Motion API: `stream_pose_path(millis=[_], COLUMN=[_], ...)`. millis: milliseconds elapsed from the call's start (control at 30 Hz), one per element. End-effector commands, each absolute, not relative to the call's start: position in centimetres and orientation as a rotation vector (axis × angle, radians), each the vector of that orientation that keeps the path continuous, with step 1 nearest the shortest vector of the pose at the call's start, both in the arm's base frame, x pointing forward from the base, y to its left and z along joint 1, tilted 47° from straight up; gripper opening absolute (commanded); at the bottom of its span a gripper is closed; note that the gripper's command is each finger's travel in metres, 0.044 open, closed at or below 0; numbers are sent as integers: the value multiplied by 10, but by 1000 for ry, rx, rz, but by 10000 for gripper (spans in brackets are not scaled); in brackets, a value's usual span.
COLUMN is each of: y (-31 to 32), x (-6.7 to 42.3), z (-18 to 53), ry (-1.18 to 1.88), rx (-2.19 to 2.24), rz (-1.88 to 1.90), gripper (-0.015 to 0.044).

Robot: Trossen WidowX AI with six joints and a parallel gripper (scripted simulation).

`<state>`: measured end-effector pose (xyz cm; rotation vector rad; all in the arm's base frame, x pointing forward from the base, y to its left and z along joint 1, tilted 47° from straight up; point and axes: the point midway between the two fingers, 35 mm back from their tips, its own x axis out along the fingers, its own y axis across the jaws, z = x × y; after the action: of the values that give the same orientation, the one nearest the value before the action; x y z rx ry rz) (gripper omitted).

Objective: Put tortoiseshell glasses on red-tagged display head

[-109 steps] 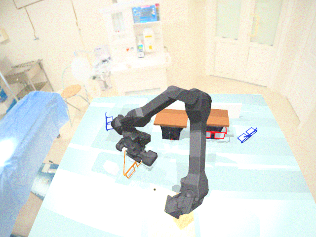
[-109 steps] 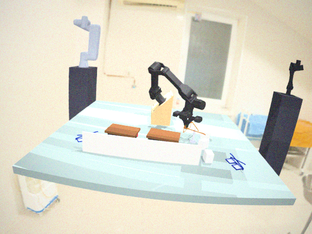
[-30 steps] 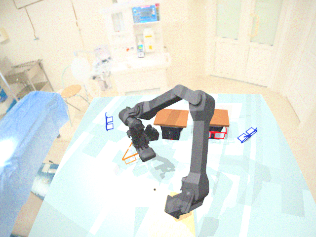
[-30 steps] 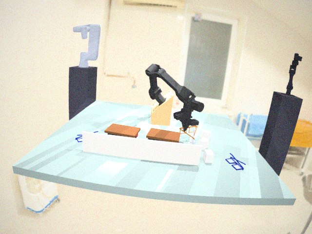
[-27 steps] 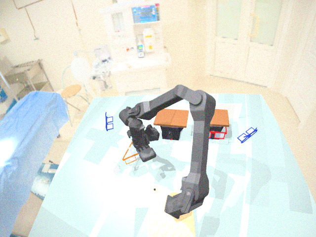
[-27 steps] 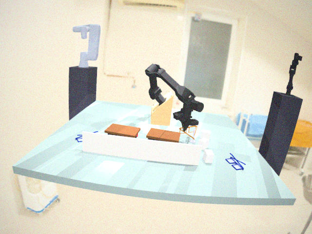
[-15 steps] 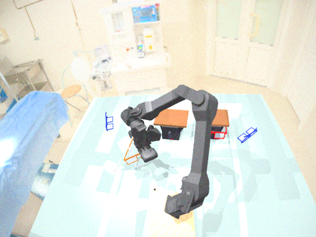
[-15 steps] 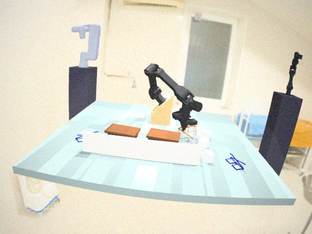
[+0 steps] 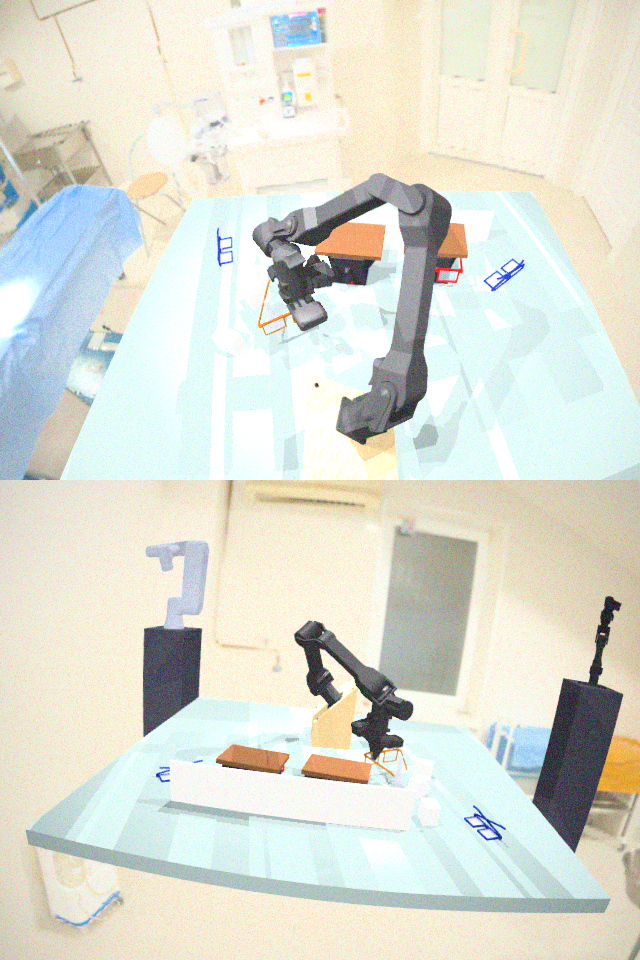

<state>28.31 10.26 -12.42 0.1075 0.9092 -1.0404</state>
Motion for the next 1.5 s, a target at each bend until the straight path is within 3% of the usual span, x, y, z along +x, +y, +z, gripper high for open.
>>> stream_pose_path(millis=[0, 1467], y=[101, 81], x=[284, 293], z=[-121, -99], ry=[904, 903], rx=[105, 103], rz=[-1036, -1037], gripper=[0, 0])
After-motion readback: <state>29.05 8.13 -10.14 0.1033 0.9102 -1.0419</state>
